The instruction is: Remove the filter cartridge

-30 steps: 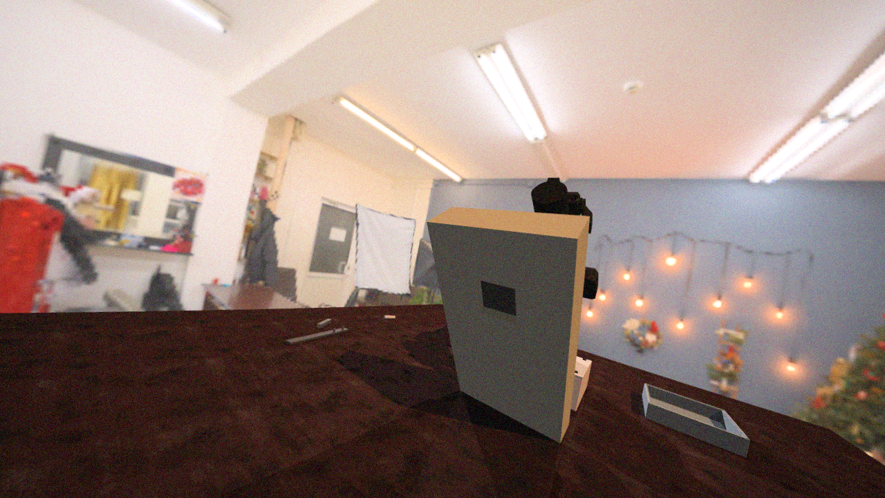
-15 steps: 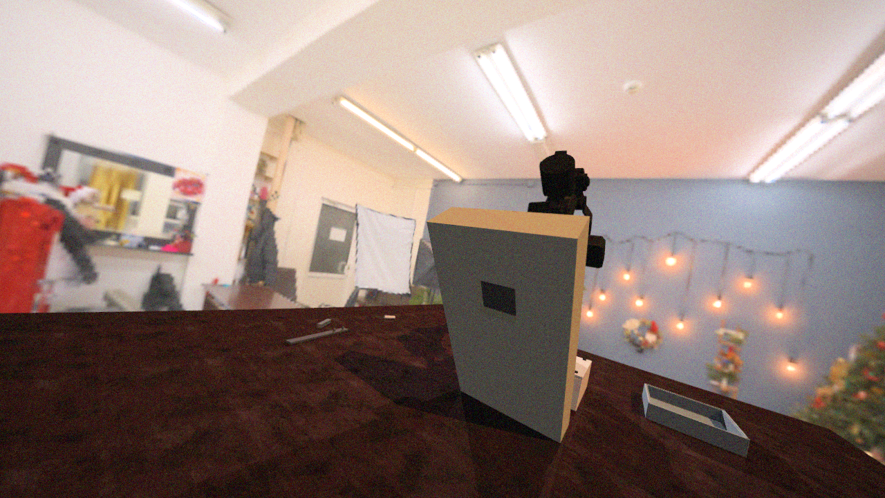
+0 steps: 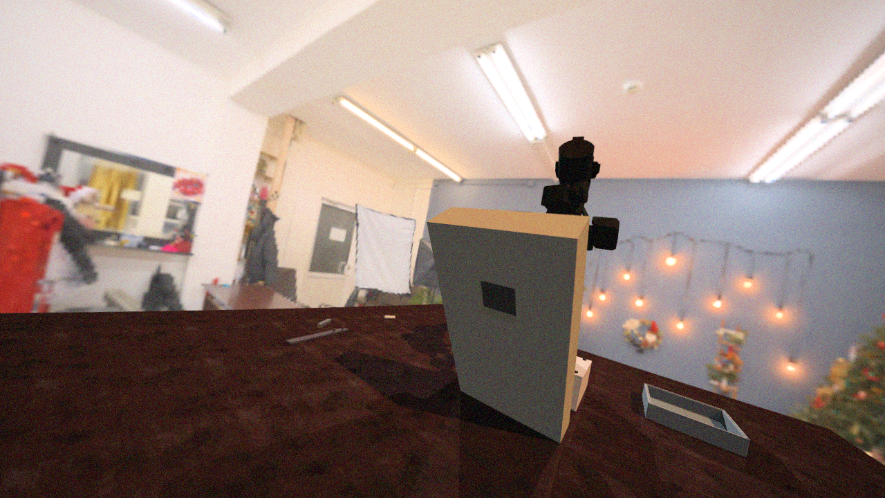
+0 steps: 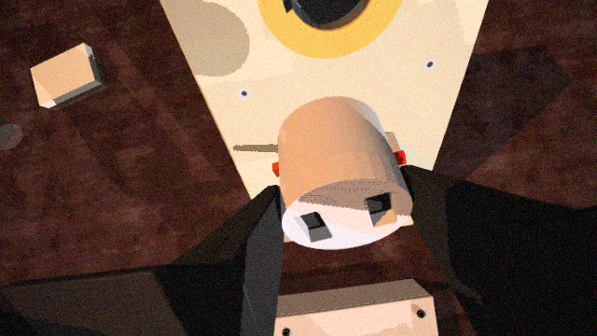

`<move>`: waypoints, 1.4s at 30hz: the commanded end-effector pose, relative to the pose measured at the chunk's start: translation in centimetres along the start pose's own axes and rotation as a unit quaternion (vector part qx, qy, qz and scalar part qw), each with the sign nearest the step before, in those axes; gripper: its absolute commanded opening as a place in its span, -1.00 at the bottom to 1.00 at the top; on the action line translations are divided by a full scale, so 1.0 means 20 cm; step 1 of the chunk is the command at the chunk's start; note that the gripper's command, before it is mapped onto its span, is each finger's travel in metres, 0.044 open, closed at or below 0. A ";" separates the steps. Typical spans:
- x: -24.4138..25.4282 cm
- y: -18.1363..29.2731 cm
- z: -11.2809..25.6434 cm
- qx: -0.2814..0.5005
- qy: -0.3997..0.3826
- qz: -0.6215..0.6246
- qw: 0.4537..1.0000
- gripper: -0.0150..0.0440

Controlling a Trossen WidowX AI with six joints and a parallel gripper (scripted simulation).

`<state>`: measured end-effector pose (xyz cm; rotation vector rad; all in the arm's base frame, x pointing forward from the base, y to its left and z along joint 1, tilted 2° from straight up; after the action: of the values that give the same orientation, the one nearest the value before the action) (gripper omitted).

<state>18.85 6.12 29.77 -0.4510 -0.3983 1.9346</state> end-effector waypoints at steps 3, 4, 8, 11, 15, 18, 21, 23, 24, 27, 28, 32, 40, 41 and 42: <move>0.08 -0.03 -0.01 -0.002 0.000 -0.003 1.000 -0.49; 0.10 -0.04 -0.01 -0.002 0.000 -0.004 1.000 -0.49; 0.16 -0.05 -0.02 -0.001 0.000 -0.004 1.000 -0.49; 0.21 -0.06 -0.03 -0.002 0.000 -0.004 1.000 -0.49; 0.28 -0.07 -0.03 -0.004 0.000 -0.004 1.000 -0.49; 0.33 -0.07 -0.04 -0.006 0.000 -0.004 1.000 -0.49; 0.32 -0.06 -0.04 -0.001 -0.002 0.003 1.000 -0.49; 0.35 -0.06 -0.04 -0.002 -0.012 0.020 1.000 -0.49; 0.37 -0.06 -0.03 -0.003 -0.020 0.033 0.999 -0.49; 0.43 -0.05 -0.02 -0.007 -0.043 0.072 0.996 -0.49; 0.45 -0.05 -0.01 -0.009 -0.050 0.085 0.995 -0.49; 0.53 -0.03 0.02 -0.015 -0.080 0.138 0.987 -0.49; 0.69 0.02 0.07 -0.028 -0.139 0.241 0.960 -0.49; 0.71 0.03 0.08 -0.029 -0.146 0.254 0.956 -0.49; 0.73 0.03 0.09 -0.031 -0.153 0.266 0.951 -0.49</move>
<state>12.99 18.29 28.80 -0.3326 -0.5396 2.4529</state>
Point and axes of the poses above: the point midway between the two fingers, 35 mm back from their tips, its own z axis back along the fingers, its own x axis across the jaws, y = z × x, the point moved 8 cm from there along z, back along the fingers, and after that the axes turned 12 degrees about z, right-handed, at the moved point
